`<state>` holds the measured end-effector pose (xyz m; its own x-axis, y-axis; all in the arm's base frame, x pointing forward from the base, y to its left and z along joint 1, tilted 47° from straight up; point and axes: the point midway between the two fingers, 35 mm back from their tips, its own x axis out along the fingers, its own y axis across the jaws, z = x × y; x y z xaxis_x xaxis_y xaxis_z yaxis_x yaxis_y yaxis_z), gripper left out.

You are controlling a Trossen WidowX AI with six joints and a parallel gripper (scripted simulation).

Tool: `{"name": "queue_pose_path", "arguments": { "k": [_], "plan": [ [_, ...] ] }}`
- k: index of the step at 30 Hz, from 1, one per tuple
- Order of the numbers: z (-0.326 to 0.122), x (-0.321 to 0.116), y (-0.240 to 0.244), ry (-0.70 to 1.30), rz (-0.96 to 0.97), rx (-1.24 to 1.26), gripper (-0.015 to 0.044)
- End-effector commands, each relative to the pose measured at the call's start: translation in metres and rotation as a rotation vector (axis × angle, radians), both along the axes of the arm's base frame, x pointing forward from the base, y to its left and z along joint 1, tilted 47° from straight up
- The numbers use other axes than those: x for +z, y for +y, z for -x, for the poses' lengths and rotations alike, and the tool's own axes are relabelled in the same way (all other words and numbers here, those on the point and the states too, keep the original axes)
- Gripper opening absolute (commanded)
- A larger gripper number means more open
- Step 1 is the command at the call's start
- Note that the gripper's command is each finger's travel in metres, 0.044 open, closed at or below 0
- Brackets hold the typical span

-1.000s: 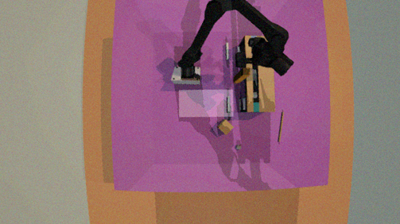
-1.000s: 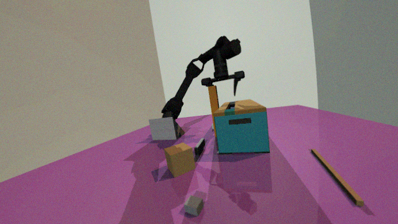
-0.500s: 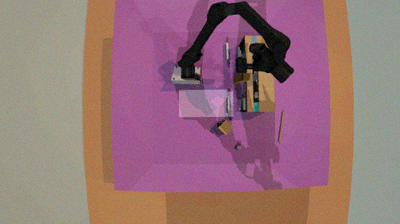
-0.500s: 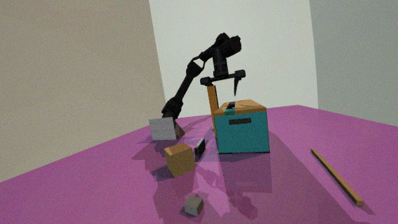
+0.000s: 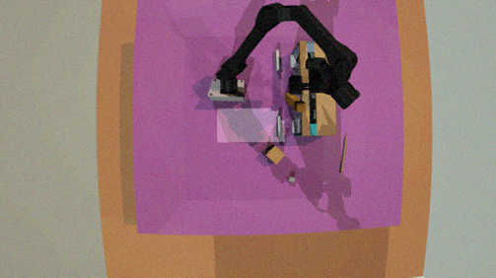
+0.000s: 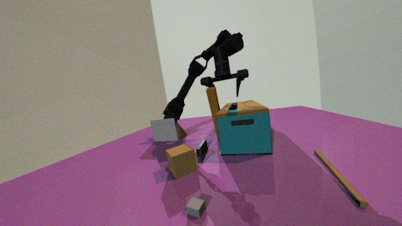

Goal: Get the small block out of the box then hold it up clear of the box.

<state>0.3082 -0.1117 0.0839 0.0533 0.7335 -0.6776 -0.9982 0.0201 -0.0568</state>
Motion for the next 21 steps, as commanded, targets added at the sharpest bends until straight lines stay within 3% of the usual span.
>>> {"name": "queue_pose_path", "arguments": {
  "k": [1, 17, 21],
  "plan": [
    [-0.0003, -0.0064, -0.0047, 0.001, 0.001, 0.004, 0.0400],
    [0.0004, -0.0075, -0.0068, 0.014, -0.003, -0.012, 0.0400],
    [0.0030, -0.0100, -0.0085, 0.270, -0.033, -0.247, 0.0400]
  ]
}}
